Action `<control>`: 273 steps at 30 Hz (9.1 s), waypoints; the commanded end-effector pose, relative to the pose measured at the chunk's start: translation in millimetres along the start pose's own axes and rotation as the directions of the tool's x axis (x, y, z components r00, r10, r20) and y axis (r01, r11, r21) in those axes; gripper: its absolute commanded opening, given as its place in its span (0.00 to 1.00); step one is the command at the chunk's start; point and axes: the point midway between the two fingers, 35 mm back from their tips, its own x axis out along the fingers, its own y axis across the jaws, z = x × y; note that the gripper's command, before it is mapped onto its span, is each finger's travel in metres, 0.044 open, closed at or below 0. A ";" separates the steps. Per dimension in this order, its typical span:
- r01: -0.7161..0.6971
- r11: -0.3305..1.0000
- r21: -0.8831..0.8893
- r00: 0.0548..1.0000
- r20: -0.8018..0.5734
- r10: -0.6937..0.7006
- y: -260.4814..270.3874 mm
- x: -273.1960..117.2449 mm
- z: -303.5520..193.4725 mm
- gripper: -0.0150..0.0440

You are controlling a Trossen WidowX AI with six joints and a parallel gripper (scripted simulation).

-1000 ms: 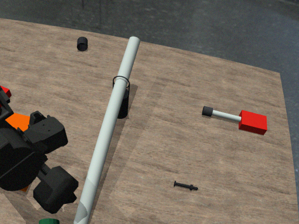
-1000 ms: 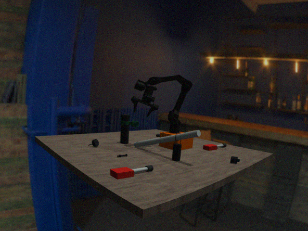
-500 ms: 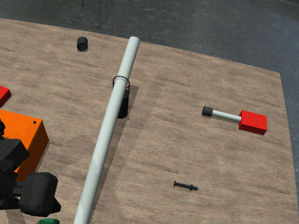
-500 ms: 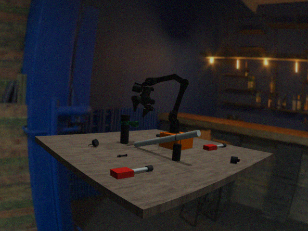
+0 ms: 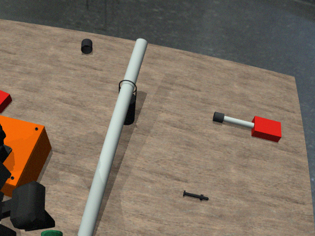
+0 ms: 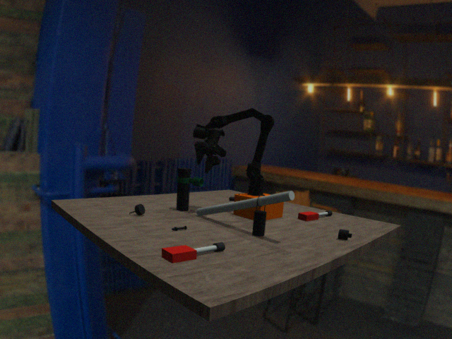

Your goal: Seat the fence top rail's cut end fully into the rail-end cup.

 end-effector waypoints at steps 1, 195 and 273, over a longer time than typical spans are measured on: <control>0.000 1.000 0.000 1.000 0.015 0.000 10.9 18.8 1.6 1.00; 0.136 -0.150 0.979 0.991 -0.136 0.015 -117.8 21.4 140.2 1.00; 0.457 -0.811 -0.365 0.876 0.029 0.481 -62.5 172.8 150.3 1.00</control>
